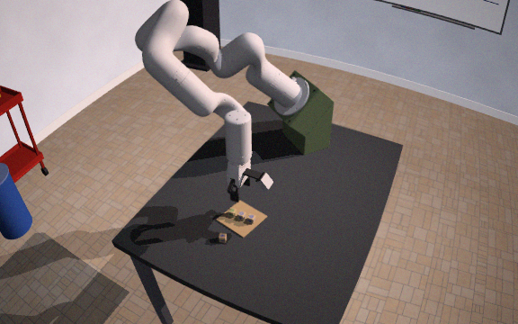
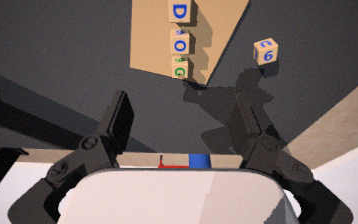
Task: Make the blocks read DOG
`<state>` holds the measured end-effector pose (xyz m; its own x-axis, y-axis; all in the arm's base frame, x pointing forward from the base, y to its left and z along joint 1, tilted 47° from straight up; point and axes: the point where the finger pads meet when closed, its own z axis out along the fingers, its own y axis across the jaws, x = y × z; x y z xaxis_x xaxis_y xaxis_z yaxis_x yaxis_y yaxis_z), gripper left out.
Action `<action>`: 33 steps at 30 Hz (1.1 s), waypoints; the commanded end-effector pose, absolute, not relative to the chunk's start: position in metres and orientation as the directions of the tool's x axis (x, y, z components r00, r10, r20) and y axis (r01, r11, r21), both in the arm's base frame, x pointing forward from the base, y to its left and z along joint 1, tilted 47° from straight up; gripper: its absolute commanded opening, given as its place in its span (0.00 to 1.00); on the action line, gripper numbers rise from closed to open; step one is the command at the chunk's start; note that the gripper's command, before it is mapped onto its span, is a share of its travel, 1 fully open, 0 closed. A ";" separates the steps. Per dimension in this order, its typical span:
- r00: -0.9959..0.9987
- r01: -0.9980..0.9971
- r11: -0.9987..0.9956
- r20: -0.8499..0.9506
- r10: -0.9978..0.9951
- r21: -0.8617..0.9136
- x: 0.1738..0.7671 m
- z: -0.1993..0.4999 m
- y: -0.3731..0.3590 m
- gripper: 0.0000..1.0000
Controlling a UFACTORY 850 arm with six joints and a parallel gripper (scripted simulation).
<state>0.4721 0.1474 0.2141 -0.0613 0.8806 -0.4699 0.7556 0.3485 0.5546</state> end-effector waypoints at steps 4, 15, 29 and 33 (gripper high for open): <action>-0.061 0.756 0.348 -0.470 0.880 0.554 0.449 0.239 0.159 1.00; -0.061 0.756 0.348 -0.470 0.880 0.554 0.438 0.251 0.164 1.00; -0.061 0.756 0.348 -0.470 0.880 0.554 0.438 0.251 0.164 1.00; -0.061 0.756 0.348 -0.470 0.880 0.554 0.438 0.251 0.164 1.00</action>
